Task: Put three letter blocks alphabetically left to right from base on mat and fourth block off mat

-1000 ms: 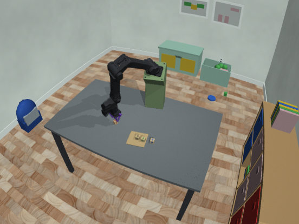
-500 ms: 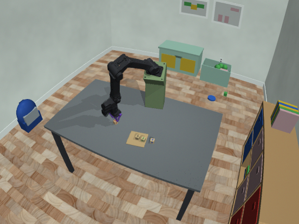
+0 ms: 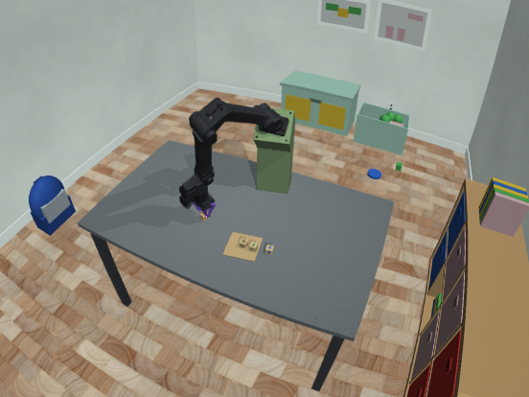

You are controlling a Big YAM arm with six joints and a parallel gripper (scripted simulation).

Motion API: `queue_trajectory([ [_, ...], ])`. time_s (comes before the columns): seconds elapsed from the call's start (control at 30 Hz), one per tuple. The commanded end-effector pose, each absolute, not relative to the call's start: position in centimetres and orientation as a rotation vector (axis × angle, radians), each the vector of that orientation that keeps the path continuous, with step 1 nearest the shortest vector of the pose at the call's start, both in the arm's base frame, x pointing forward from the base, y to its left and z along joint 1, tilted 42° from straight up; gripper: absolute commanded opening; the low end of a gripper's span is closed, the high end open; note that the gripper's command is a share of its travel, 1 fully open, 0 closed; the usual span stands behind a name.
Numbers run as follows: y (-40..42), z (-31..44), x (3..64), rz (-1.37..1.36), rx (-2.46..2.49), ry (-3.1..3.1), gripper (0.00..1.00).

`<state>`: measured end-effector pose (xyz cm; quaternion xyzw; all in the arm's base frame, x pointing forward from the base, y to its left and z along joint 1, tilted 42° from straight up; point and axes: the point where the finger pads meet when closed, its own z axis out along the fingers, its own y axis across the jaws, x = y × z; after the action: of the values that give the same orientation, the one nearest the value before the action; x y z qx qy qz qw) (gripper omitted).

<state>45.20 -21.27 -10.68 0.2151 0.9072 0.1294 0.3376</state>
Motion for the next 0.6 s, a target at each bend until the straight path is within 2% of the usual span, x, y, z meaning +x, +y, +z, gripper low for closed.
queue_trajectory([
  [0.0,-21.0,-11.4,46.0,0.342,0.565,2.360,0.64],
  [0.57,-21.3,-13.2,47.1,0.340,0.582,2.358,0.64],
])
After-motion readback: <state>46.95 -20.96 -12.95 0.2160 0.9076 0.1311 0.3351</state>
